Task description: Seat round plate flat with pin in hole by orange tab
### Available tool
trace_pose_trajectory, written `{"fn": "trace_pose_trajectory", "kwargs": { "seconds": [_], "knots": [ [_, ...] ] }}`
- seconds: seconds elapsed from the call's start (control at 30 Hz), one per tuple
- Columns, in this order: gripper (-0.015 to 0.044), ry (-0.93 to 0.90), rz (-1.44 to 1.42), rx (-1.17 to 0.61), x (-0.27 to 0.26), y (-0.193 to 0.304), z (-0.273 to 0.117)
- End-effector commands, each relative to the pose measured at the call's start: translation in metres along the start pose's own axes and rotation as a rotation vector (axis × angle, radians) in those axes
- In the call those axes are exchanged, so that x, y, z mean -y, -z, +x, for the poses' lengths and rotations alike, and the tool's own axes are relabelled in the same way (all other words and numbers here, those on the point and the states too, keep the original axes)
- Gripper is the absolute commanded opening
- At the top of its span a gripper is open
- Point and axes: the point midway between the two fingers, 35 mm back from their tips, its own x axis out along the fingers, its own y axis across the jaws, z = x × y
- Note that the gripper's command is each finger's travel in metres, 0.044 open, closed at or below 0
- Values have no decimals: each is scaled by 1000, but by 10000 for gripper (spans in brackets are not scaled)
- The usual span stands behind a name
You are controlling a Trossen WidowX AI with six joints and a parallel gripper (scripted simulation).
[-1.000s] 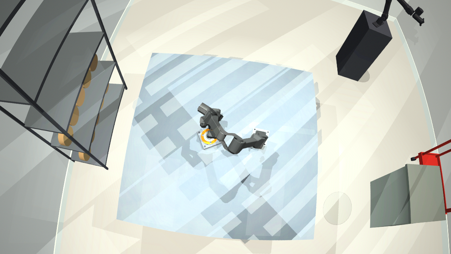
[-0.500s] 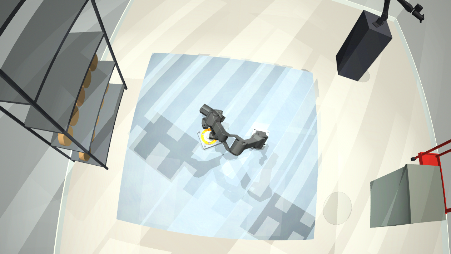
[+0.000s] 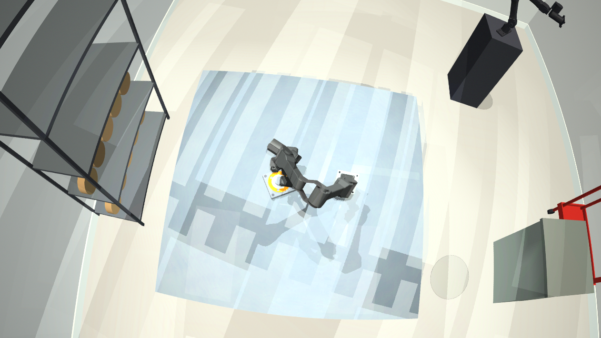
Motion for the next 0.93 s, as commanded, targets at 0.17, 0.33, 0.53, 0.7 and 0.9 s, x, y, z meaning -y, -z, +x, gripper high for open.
{"fn": "trace_pose_trajectory", "kwargs": {
  "seconds": [0.17, 0.33, 0.53, 0.7, 0.9],
  "knots": [
    [0, 9, -10, 11, 1, 0, -42],
    [0, 7, -2, 15, 2, -1, -35],
    [0, 7, -2, 15, 2, -1, -35],
    [0, 7, -2, 15, 2, -1, -35],
    [0, 7, -2, 15, 2, -1, -35]
  ]
}}
